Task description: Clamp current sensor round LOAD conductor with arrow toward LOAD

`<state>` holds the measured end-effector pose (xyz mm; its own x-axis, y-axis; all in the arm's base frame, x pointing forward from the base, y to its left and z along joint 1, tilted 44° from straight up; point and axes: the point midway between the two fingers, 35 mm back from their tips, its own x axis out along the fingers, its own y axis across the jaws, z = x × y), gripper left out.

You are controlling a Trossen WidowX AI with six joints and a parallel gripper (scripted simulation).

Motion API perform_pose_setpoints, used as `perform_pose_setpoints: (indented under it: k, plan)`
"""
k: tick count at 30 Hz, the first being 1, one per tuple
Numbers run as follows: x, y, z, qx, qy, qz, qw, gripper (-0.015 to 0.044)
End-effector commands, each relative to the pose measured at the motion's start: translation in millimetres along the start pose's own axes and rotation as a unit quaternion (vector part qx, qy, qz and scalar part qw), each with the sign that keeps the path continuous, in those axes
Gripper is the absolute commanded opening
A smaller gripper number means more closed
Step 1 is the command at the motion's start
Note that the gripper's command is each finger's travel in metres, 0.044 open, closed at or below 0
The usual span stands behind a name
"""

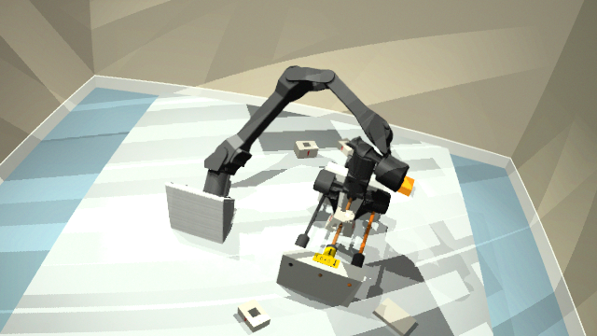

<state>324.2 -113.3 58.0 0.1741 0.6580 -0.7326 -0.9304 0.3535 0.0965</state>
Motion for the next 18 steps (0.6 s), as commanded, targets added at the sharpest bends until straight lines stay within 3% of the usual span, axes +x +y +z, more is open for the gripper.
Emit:
perform_pose_setpoints:
  k: [1, 12, 18]
  plan:
    - [-0.2, 0.2, 0.0, 0.0, 0.0, 0.001, 1.0, 0.0157]
    - [-0.2, 0.2, 0.0, 0.0, 0.0, 0.001, 1.0, 0.044]
    - [-0.2, 0.2, 0.0, 0.0, 0.0, 0.001, 1.0, 0.044]
